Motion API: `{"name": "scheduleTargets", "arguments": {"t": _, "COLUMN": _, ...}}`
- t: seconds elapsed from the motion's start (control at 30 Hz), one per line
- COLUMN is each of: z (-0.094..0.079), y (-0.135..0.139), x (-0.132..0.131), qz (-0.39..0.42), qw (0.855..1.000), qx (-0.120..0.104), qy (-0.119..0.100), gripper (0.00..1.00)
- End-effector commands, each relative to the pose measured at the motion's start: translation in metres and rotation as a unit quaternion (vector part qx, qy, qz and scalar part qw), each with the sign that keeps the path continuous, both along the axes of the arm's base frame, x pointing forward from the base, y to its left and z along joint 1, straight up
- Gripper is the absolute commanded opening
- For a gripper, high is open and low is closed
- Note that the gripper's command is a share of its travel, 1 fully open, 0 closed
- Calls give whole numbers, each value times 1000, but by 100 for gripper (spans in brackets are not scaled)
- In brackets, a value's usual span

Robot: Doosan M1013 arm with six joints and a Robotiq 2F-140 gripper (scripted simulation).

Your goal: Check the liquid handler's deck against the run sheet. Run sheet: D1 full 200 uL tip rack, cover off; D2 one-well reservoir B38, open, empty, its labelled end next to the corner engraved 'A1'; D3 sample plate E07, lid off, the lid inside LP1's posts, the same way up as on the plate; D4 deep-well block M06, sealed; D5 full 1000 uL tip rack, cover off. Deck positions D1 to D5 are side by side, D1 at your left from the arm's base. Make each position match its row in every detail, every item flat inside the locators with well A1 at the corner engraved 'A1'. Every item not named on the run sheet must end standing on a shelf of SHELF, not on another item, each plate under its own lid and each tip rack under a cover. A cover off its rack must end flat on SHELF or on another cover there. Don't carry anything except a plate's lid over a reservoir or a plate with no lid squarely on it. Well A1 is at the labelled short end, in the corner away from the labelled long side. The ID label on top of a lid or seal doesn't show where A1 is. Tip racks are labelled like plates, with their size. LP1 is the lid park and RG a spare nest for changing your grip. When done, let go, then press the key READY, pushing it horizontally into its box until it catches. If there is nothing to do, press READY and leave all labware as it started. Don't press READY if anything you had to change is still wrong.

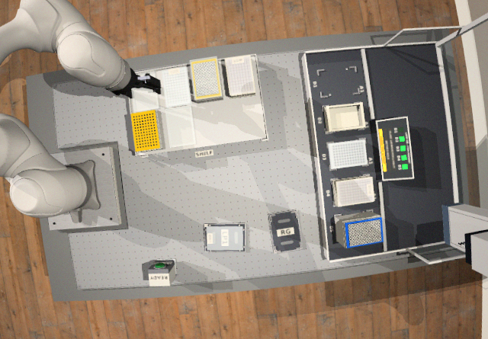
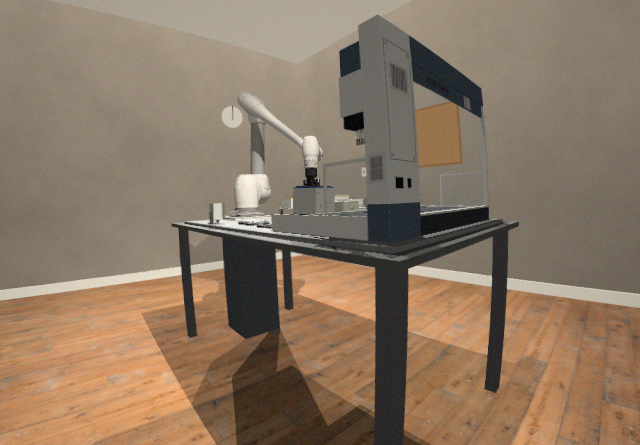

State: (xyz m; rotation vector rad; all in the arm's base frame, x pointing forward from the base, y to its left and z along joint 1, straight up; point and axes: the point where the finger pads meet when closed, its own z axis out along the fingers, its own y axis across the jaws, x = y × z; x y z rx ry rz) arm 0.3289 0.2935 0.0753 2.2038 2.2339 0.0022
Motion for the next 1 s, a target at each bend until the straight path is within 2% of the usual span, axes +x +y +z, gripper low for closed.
{"name": "scheduleTargets", "arguments": {"t": 0.0, "z": 0, "y": 0, "x": 0, "qz": 0, "qw": 1000, "qx": 0, "qy": 0, "gripper": 10}}
{"name": "scheduleTargets", "arguments": {"t": 0.97, "z": 3, "y": 0, "x": 0, "qz": 0, "qw": 1000, "qx": 0, "qy": 0, "gripper": 10}}
